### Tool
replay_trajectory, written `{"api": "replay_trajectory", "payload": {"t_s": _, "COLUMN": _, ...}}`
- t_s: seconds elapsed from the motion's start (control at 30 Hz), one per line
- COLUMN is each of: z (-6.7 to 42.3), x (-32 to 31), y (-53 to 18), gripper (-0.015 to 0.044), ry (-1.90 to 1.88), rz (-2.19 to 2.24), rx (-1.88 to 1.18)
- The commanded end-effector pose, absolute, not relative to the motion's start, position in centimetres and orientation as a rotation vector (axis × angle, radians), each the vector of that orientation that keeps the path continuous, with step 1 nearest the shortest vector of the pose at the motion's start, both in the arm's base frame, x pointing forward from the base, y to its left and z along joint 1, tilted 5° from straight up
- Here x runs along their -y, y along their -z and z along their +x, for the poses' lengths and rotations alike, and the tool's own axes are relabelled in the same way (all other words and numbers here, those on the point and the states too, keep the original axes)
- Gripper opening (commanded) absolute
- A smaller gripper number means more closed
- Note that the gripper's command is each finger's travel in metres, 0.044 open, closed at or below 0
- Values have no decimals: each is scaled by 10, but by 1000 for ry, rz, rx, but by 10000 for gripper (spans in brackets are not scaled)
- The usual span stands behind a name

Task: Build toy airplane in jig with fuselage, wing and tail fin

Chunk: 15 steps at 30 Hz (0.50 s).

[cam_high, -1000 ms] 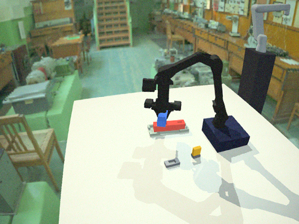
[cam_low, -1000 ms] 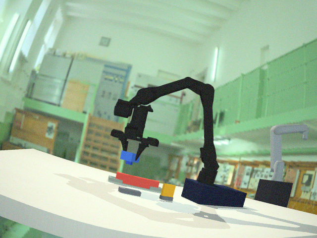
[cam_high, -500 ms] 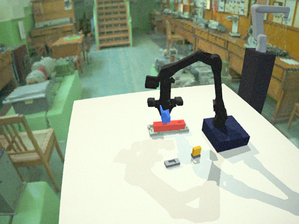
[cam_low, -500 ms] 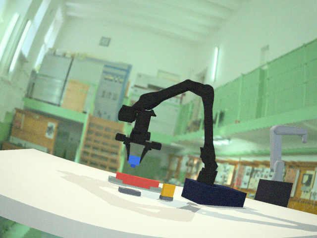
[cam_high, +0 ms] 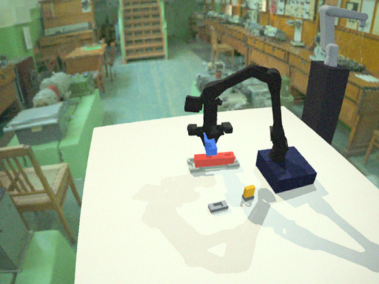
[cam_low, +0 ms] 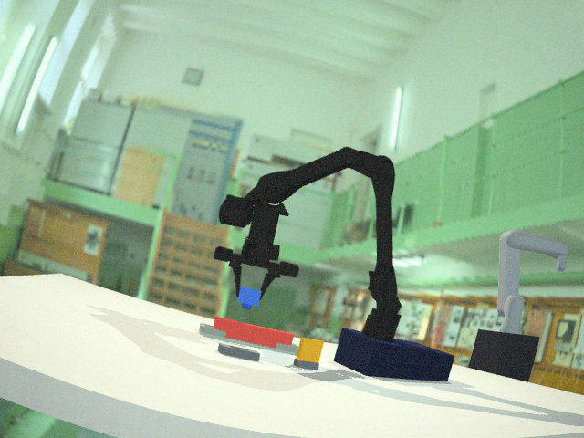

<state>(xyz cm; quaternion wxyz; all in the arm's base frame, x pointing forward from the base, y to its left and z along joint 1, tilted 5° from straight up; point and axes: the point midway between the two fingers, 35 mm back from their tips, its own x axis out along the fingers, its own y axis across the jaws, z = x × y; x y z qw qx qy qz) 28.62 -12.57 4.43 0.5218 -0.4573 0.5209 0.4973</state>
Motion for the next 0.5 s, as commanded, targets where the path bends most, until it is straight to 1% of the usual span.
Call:
{"api": "replay_trajectory", "payload": {"t_s": 0.0, "z": 286, "x": 126, "y": -44, "gripper": 196, "ry": -1194, "rz": -1102, "rx": -1247}}
{"api": "replay_trajectory", "payload": {"t_s": 0.47, "z": 286, "x": 126, "y": -34, "gripper": 196, "ry": -1194, "rz": -1102, "rx": -1247}}
